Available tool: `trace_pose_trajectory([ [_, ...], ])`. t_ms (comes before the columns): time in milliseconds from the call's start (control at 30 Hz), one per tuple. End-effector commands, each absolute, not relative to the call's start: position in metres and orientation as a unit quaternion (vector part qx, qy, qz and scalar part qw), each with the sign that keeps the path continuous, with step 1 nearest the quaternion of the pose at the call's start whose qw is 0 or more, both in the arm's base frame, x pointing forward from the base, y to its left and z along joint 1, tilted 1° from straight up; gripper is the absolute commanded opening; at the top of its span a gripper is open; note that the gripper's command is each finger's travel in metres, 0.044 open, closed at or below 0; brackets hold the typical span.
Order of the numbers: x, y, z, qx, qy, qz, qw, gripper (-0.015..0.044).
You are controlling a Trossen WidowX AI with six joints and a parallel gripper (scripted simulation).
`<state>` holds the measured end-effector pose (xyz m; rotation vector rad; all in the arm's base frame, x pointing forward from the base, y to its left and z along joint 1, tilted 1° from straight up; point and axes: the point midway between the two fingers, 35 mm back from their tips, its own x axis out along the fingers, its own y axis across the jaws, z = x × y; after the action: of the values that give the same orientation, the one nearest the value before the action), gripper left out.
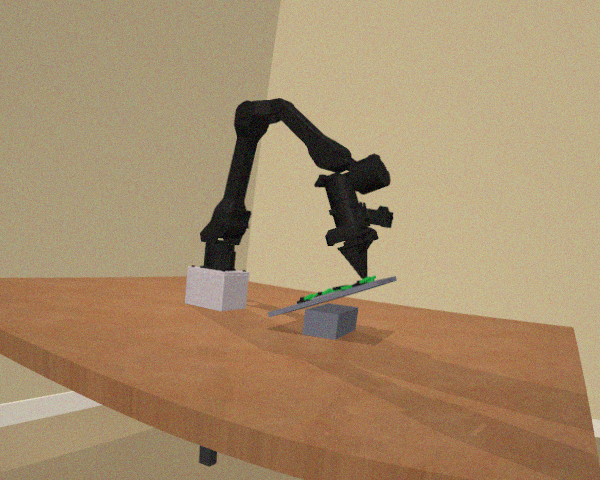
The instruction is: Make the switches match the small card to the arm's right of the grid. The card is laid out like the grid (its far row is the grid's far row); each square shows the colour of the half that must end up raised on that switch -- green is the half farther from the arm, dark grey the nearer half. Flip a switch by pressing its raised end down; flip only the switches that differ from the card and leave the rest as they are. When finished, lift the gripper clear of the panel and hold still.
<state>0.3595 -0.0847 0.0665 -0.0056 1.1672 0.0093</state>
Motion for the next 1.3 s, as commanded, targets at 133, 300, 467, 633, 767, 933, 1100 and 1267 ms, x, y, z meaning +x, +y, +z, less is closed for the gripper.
trace_pose_trajectory([
  [133,0.36,-0.085,0.063,-0.001,0.553,0.002,0.833,0.0],
  [300,0.36,-0.085,0.062,-0.001,0.553,0.002,0.833,0.0],
  [467,0.361,-0.085,0.061,-0.001,0.553,0.002,0.833,0.0],
  [633,0.361,-0.085,0.061,-0.001,0.553,0.002,0.833,0.0],
  [767,0.361,-0.085,0.06,-0.001,0.553,0.002,0.833,0.0],
  [933,0.352,-0.086,0.085,-0.002,0.548,0.004,0.837,0.0],
  [1100,0.333,-0.085,0.121,-0.001,0.543,0.002,0.84,0.0],
  [1267,0.327,-0.083,0.119,-0.001,0.543,0.002,0.839,0.0],
])
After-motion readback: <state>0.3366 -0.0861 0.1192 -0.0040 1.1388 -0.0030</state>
